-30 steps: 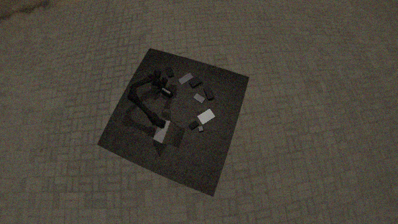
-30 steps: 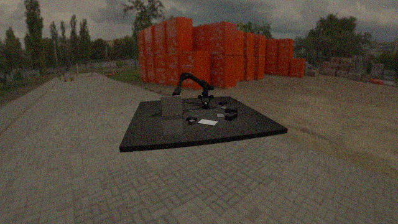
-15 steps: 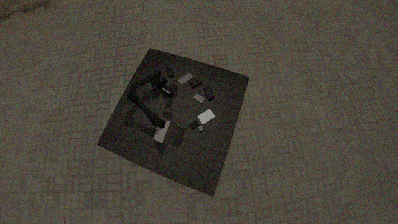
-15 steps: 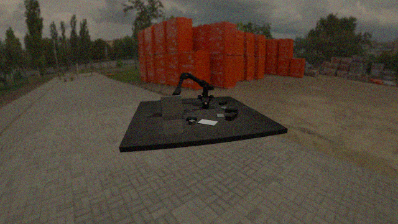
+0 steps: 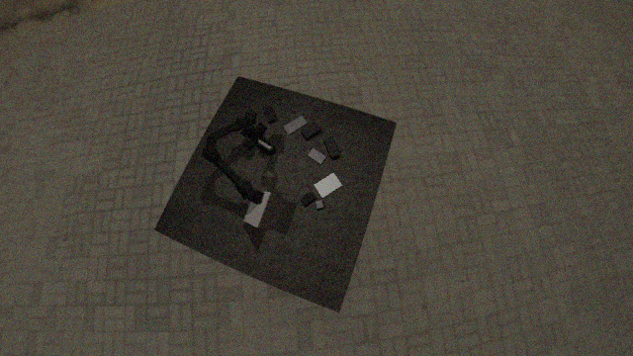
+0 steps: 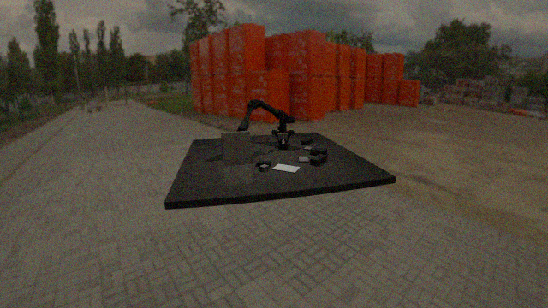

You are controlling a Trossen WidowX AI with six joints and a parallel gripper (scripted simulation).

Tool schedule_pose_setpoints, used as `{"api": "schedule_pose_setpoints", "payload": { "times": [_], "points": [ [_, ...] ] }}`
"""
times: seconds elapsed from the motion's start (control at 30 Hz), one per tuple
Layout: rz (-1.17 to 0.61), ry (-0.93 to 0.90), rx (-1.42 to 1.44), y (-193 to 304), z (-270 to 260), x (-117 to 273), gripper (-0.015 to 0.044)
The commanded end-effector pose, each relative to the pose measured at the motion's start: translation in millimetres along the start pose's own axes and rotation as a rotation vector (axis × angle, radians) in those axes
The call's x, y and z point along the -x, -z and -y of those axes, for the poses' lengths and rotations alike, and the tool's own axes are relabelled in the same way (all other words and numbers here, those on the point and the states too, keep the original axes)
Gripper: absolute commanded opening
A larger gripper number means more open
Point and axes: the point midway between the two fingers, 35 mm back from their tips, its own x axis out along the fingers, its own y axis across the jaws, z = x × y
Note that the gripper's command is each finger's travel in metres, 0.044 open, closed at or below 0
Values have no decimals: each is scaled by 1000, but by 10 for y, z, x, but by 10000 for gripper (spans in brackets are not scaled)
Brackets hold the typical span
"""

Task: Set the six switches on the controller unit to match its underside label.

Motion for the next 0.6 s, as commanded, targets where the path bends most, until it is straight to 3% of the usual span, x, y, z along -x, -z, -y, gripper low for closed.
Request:
{"api": "schedule_pose_setpoints", "payload": {
  "times": [0.0, 0.57],
  "points": [
    [0, 5, -5, 21, 14, 55, 336],
    [-1, 5, -6, 72, 14, 183, 336]
  ]
}}
